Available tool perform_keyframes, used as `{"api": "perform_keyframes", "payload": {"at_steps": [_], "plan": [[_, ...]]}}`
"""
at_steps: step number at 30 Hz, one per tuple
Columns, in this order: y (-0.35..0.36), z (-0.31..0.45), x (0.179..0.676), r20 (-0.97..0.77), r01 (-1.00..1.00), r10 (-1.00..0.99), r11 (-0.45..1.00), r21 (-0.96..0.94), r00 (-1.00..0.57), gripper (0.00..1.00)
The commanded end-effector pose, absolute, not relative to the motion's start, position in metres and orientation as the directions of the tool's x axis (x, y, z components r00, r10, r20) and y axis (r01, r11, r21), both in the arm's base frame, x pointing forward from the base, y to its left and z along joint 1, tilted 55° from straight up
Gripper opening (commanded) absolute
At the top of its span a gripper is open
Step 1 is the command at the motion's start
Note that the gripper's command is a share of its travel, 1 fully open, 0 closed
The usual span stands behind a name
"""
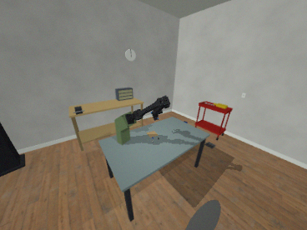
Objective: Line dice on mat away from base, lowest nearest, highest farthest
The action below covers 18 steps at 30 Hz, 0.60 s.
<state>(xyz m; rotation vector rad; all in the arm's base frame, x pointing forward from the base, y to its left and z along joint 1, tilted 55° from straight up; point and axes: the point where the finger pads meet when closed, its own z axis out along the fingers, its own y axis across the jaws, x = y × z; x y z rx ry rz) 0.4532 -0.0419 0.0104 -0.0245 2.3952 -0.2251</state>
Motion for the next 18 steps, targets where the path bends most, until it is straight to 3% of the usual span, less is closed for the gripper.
{"api": "perform_keyframes", "payload": {"at_steps": [1,8,13,16,18], "plan": [[-0.072,0.012,0.457,-0.664,0.217,0.076,0.967,-0.132,-0.744,1.00],[-0.134,0.034,0.446,-0.695,0.497,0.262,0.853,-0.158,-0.669,1.00],[-0.186,0.037,0.424,-0.711,0.702,0.396,0.686,-0.191,-0.581,1.00],[-0.186,0.037,0.423,-0.712,0.704,0.397,0.684,-0.192,-0.580,1.00],[-0.217,0.049,0.407,-0.745,0.812,0.454,0.549,-0.198,-0.489,1.00]]}}
